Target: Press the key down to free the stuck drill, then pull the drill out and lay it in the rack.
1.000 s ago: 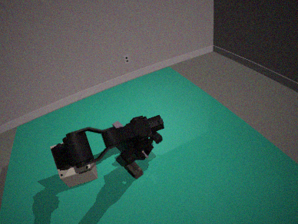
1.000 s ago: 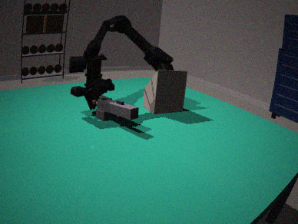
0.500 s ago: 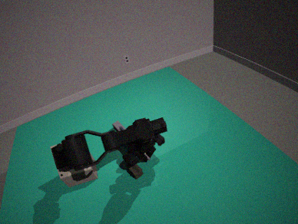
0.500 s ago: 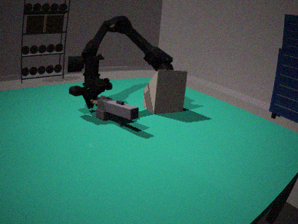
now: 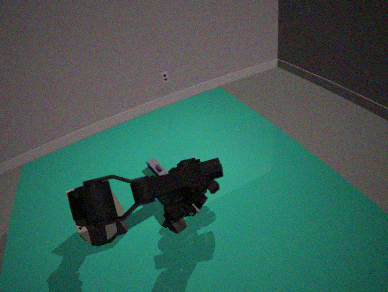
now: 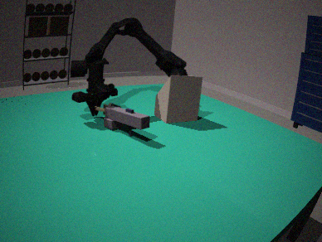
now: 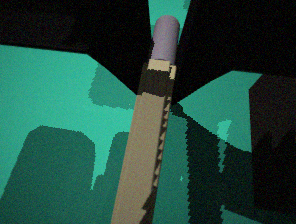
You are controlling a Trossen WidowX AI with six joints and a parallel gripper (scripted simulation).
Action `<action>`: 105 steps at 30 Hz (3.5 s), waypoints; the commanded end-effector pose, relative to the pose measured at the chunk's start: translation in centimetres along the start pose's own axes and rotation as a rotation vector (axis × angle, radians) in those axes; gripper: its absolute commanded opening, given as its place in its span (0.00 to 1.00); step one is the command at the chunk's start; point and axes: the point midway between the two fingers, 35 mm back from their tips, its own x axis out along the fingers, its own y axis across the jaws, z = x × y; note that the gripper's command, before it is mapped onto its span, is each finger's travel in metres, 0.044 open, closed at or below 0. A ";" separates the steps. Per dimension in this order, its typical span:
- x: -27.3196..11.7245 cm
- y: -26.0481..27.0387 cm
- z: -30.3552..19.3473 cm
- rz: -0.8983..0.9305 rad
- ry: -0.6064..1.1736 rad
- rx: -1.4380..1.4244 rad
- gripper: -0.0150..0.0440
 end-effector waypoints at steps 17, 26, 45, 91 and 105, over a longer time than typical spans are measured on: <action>-0.3 0.0 -2.3 -0.009 0.005 0.005 0.25; -0.6 0.0 -2.1 -0.009 0.004 0.005 0.25; -1.2 0.1 -1.8 -0.009 0.004 0.005 0.25; -2.7 0.1 -1.1 -0.010 0.003 0.005 0.25; -3.1 0.1 -1.1 -0.010 0.003 0.005 0.25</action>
